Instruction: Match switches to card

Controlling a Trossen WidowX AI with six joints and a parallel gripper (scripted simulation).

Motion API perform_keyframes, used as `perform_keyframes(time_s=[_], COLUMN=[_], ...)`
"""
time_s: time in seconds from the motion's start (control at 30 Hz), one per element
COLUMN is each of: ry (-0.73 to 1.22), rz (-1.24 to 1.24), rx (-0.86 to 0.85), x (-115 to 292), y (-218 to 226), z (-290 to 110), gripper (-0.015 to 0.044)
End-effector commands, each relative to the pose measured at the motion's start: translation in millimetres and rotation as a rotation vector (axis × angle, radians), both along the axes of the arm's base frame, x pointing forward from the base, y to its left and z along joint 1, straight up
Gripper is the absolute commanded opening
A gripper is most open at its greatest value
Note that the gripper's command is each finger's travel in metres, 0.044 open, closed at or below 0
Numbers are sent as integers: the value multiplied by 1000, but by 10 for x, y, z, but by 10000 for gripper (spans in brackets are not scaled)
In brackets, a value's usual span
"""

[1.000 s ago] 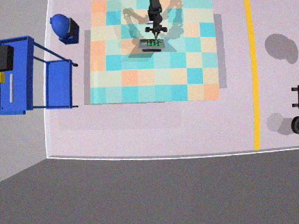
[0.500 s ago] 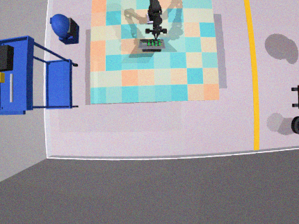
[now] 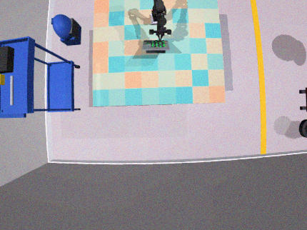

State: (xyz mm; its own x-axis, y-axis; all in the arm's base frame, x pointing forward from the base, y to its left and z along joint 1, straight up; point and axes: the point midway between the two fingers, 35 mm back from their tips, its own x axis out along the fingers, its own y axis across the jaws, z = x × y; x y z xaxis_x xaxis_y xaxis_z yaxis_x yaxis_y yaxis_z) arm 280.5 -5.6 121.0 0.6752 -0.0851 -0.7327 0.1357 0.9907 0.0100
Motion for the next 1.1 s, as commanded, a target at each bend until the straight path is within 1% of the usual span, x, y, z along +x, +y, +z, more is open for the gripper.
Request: perform_keyframes(time_s=[0.0, 1.07], ry=[2, 2], rz=[5, 5], rx=[0, 0], x=[-2, 25], y=[4, 1], z=[-7, -35], gripper=[0, 0])
